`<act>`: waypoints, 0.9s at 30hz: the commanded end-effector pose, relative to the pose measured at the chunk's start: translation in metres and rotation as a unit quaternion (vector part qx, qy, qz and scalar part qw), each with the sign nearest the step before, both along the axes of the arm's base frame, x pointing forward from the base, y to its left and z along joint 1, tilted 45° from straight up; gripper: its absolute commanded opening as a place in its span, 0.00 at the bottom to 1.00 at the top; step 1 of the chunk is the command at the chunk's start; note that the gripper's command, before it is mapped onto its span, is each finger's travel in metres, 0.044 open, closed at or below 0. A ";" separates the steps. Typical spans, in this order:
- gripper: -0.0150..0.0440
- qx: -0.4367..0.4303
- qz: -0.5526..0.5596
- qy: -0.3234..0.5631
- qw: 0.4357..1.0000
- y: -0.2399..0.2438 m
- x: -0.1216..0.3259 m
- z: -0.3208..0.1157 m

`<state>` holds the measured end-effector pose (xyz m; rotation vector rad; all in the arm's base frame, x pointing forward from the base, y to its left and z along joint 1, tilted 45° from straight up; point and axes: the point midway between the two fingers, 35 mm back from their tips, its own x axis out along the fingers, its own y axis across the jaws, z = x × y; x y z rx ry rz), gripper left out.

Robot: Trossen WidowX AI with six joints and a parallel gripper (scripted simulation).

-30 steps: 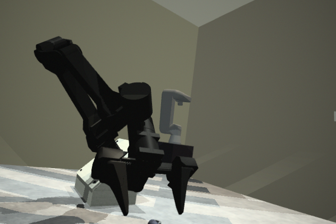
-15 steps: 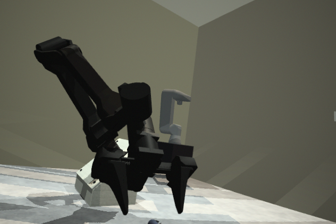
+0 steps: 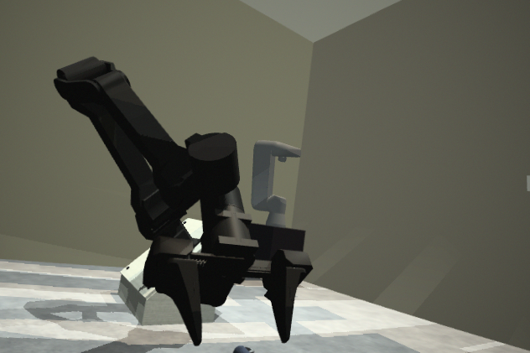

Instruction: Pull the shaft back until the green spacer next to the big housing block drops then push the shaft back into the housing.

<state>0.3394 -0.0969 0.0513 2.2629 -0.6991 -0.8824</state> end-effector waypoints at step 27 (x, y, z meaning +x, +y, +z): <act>1.00 -0.001 0.002 -0.001 1.000 -0.022 0.024 -0.013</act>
